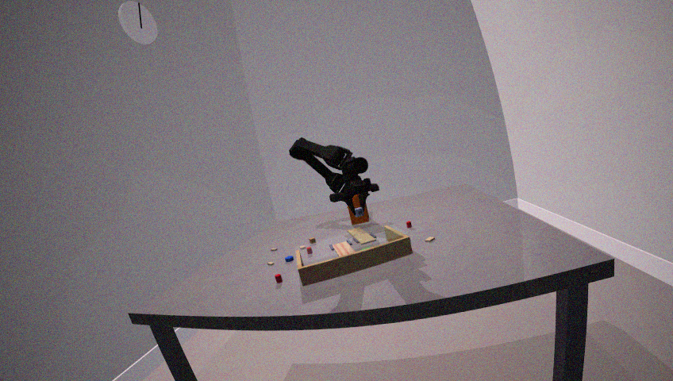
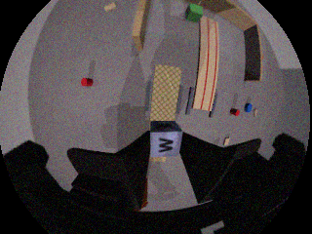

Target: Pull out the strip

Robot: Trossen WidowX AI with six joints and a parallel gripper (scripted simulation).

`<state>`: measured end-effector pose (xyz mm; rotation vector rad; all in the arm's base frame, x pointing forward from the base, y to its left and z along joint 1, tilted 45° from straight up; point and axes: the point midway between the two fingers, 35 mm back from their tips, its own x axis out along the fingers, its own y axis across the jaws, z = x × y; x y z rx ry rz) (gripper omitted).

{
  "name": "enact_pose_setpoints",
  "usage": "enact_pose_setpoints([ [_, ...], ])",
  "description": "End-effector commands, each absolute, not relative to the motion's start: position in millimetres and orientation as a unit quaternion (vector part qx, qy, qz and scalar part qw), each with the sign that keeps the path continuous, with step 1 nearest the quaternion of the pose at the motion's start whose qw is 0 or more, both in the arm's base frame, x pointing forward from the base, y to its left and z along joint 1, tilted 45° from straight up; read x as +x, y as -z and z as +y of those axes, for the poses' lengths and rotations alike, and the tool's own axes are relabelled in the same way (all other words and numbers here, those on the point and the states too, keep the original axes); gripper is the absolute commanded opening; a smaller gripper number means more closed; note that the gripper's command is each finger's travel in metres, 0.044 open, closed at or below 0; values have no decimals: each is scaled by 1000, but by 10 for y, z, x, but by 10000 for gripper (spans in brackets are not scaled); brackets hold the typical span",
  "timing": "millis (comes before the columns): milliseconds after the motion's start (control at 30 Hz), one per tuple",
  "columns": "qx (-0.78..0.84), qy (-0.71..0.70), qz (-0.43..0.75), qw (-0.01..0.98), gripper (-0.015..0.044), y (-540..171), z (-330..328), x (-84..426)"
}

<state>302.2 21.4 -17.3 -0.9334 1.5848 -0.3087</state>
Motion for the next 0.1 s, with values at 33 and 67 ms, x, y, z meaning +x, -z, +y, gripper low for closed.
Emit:
enact_pose_setpoints([
  [33, -399, 133, 682, 598, 0, 163, 221, 3023],
  [67, -399, 133, 682, 598, 0, 163, 221, 3023],
])
